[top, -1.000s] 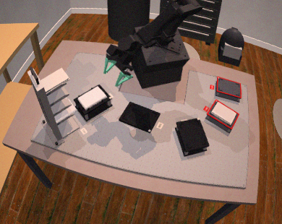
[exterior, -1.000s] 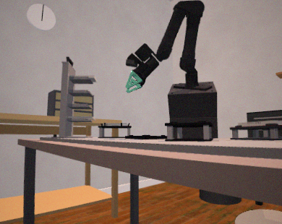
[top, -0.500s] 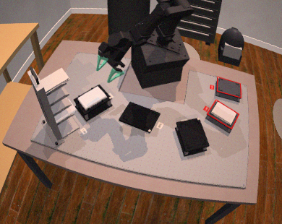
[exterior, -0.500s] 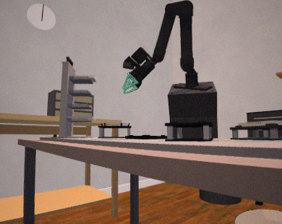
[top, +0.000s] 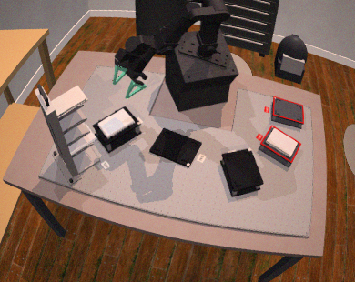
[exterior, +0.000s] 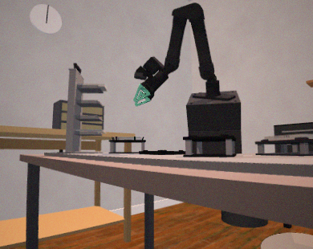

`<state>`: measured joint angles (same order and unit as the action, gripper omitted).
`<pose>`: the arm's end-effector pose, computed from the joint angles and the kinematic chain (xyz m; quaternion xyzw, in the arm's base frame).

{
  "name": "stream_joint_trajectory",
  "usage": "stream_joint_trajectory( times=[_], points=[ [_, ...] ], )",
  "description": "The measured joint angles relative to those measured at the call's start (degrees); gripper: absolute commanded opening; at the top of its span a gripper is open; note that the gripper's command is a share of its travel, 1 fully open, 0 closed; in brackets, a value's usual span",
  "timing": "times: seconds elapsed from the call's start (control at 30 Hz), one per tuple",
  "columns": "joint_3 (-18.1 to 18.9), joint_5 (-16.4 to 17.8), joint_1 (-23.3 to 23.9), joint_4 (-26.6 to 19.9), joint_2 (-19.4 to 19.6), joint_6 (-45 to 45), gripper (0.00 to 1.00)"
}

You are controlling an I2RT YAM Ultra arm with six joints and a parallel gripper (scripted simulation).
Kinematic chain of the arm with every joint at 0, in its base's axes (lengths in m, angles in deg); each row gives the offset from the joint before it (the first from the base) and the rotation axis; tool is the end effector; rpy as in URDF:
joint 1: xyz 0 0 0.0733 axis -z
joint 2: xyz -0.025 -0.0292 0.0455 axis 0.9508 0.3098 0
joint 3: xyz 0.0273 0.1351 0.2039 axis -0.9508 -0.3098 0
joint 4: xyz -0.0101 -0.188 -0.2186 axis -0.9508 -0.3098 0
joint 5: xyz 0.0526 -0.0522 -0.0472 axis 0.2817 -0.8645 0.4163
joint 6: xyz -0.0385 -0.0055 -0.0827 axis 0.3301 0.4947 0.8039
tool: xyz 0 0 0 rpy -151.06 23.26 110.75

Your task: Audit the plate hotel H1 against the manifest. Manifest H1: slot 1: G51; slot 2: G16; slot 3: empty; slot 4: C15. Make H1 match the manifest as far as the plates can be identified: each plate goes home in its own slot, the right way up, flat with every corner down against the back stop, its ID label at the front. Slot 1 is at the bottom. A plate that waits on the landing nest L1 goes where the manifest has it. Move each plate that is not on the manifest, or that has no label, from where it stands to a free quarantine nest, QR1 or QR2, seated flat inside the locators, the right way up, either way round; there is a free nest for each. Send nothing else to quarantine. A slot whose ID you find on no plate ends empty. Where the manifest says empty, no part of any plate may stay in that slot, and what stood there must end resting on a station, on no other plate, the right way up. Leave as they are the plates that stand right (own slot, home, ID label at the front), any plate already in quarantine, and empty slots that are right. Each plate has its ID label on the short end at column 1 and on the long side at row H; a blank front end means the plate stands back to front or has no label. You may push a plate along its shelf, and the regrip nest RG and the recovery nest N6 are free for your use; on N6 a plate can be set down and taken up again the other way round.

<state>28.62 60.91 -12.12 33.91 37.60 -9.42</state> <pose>0.1874 -0.2315 0.0198 0.3772 0.7935 0.0512 0.4748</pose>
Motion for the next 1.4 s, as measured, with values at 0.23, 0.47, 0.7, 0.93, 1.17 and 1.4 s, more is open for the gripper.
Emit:
stream_joint_trajectory(
  times=[0.23, 0.47, 0.7, 0.93, 1.17, 1.4],
  points=[
    [1.9, 2.1, 2.4, 0.3, 2.9, 2.1, 1.00],
    [2.0, 2.6, 2.2, 2.1, 4.2, 2.4, 1.00],
    [1.2, 1.8, 0.4, 6.4, 8.9, 1.6, 1.00],
    [0.7, 0.2, -2.1, 13.6, 15.9, 0.0, 1.00],
    [0.8, -1.4, -3.7, 20.1, 21.2, -1.5, 1.00],
    [1.4, -2.9, -6.0, 26.7, 27.6, -2.9, 1.00]
  ],
)
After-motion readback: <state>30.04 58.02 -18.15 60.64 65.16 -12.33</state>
